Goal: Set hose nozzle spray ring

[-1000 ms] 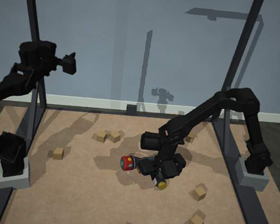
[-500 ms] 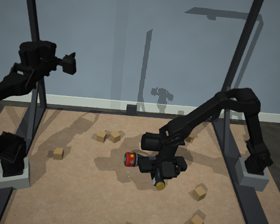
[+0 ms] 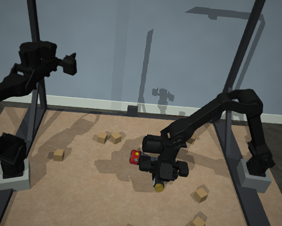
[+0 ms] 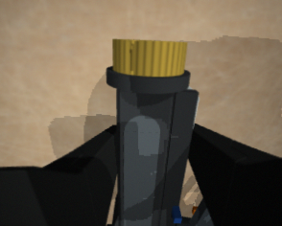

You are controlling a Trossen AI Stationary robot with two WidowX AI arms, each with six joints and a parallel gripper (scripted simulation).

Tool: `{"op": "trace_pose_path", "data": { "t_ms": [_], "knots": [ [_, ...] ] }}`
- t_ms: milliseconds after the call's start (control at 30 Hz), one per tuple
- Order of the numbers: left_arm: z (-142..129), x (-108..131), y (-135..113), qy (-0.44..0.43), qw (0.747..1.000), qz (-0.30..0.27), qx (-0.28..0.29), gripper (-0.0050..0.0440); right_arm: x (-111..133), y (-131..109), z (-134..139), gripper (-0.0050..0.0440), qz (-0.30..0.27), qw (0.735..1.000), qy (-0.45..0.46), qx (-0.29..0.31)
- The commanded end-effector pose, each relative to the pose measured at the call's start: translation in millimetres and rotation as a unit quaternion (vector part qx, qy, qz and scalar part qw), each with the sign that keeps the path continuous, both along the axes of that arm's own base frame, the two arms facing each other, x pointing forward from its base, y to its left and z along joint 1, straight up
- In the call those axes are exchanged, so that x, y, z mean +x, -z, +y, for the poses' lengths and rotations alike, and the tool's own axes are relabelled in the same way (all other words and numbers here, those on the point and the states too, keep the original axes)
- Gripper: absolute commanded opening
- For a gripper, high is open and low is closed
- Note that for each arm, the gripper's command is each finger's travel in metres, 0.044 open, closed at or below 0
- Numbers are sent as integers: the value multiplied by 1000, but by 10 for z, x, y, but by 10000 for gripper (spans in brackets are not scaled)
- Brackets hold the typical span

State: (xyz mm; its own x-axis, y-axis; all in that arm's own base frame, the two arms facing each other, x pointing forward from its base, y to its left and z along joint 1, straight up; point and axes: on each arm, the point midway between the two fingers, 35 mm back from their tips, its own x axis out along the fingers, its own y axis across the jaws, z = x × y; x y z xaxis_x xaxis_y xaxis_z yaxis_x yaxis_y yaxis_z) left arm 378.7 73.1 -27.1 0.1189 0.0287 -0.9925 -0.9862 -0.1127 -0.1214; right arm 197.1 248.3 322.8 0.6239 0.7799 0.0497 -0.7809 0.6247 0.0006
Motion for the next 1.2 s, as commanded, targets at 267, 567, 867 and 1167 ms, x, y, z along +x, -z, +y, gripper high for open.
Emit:
{"op": "trace_pose_path", "data": {
  "t_ms": [267,567,867,1167],
  "knots": [
    [12,66,-111,90,996,-18,2,165,-6,-90,-13,415,-6,1000,1,10],
    [16,66,-107,147,989,-17,2,165,-6,-90,-13,415,-6,1000,1,10],
    [18,66,-98,204,979,-15,2,165,-6,-90,-13,415,-6,1000,1,10],
    [23,67,-85,276,961,-12,3,165,-6,-90,-13,415,-6,1000,1,10]
  ]
}}
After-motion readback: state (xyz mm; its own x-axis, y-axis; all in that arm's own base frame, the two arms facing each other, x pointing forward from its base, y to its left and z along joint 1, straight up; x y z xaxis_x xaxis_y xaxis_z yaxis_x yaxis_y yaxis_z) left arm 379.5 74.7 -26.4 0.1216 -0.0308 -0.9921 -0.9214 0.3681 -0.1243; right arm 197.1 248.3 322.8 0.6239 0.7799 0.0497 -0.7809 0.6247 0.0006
